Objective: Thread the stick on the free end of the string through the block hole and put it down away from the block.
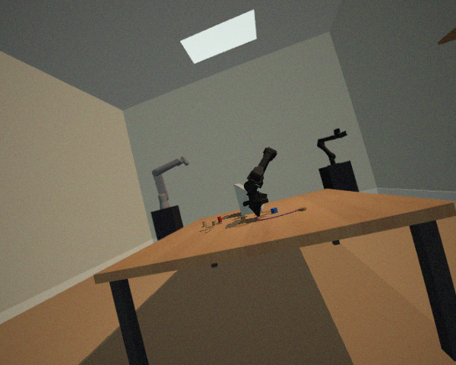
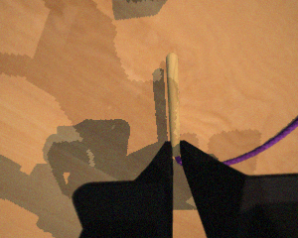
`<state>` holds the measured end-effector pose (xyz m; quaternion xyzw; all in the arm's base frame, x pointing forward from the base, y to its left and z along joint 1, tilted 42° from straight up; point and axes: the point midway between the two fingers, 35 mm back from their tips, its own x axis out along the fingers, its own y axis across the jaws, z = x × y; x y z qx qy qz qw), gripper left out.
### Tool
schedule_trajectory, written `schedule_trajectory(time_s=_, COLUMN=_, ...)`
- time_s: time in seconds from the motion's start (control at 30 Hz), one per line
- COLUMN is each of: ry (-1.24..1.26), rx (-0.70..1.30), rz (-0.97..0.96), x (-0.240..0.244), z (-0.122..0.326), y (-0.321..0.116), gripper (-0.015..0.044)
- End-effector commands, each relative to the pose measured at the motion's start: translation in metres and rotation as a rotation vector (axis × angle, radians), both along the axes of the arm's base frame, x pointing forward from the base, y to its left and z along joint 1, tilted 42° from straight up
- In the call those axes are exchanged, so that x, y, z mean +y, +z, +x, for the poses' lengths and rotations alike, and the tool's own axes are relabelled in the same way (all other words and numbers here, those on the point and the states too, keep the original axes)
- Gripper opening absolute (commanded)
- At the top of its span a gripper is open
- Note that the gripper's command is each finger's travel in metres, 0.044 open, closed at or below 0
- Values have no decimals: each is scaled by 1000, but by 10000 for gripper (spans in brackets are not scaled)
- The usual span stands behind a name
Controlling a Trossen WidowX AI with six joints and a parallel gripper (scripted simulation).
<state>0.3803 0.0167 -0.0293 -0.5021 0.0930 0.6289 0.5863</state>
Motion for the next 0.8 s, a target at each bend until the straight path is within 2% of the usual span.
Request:
schedule_trajectory(time_s=0.0, ry=-1, rx=4, rz=-1, x=5, z=-4, y=3, gripper=0)
schedule_trajectory(time_s=0.77, ry=-1, rx=5, rz=2, x=25, z=-22, y=16, gripper=0)
